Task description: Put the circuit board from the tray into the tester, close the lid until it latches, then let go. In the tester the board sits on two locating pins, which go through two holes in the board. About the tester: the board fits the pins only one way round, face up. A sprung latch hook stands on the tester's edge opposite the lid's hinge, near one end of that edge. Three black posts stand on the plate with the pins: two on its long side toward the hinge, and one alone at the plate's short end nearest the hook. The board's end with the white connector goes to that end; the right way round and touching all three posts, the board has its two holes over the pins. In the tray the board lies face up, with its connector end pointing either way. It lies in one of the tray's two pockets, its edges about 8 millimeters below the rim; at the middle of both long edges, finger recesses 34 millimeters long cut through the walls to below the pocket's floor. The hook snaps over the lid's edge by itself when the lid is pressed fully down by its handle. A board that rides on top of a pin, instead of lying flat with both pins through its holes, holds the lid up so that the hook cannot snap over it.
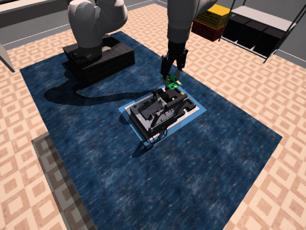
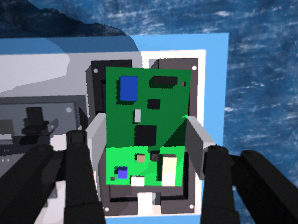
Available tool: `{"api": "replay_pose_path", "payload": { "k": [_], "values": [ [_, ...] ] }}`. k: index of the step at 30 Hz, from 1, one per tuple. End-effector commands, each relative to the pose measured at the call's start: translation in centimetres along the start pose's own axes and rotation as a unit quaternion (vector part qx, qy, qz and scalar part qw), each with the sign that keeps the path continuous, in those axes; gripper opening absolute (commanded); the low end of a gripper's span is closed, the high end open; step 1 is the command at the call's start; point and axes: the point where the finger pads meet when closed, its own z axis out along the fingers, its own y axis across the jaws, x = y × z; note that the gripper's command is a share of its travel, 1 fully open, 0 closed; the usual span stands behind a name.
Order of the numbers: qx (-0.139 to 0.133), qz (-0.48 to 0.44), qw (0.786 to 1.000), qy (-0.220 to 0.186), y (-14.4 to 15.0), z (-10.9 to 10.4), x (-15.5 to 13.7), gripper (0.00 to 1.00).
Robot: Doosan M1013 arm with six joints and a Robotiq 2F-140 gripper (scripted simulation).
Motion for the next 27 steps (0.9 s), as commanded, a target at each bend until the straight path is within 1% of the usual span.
{"api": "replay_pose_path", "payload": {
  "k": [1,9,12,19,26,27],
  "values": [
    [-0.002,-0.055,0.999,0.001,0.00,-0.01,0.00,0.46],
    [-0.002,-0.160,0.987,0.000,0.00,-0.01,0.00,0.46],
    [-0.002,-0.173,0.985,0.000,0.00,-0.01,0.00,0.46],
    [-0.002,-0.261,0.965,0.000,0.00,-0.01,0.00,0.46],
    [-0.002,-0.343,0.939,0.000,0.00,-0.01,0.00,0.46],
    [-0.002,-0.343,0.939,0.000,0.00,-0.01,0.00,0.46]
  ]
}}
